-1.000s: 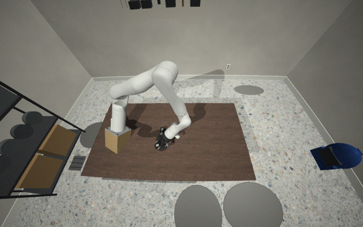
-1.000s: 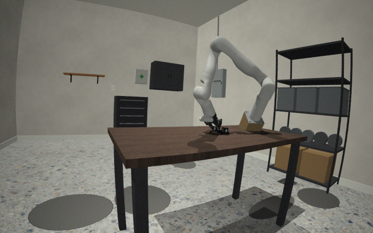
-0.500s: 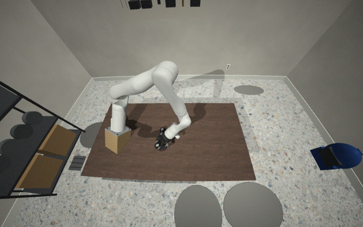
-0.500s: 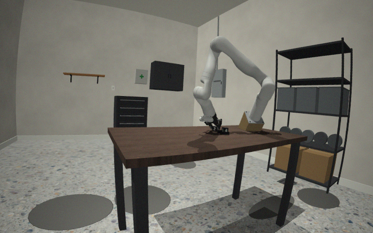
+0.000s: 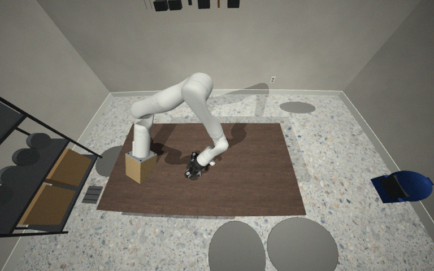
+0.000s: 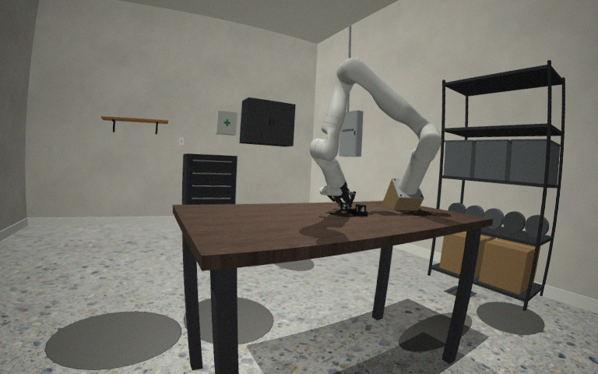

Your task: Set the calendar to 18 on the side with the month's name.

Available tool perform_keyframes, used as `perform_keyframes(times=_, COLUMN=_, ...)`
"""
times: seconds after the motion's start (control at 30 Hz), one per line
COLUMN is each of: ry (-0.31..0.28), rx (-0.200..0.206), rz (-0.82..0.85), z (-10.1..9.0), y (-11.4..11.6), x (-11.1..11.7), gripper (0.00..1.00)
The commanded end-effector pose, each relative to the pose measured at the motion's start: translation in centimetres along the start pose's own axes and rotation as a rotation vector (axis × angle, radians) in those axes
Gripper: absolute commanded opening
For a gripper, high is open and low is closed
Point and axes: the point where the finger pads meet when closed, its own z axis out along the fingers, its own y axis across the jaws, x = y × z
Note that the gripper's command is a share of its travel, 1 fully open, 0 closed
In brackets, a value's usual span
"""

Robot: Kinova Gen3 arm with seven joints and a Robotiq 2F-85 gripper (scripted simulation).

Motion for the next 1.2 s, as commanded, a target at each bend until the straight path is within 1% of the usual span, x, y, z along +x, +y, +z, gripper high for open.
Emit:
perform_keyframes(times=0.0, ry=0.001, rx=-0.001, rz=0.001, z=-0.04, y=0.04, x=-0.02, gripper=0.28)
perform_keyframes(times=0.87, ry=0.001, rx=-0.001, rz=0.001, z=-0.05, y=0.04, x=-0.03, gripper=0.28)
perform_keyframes(times=1.03, ry=0.001, rx=-0.001, rz=0.001, z=-0.22, y=0.04, x=-0.19, gripper=0.28)
perform_keyframes(times=1.17, ry=0.001, rx=-0.001, rz=0.001, z=-0.86, y=0.04, x=-0.84, gripper=0.28)
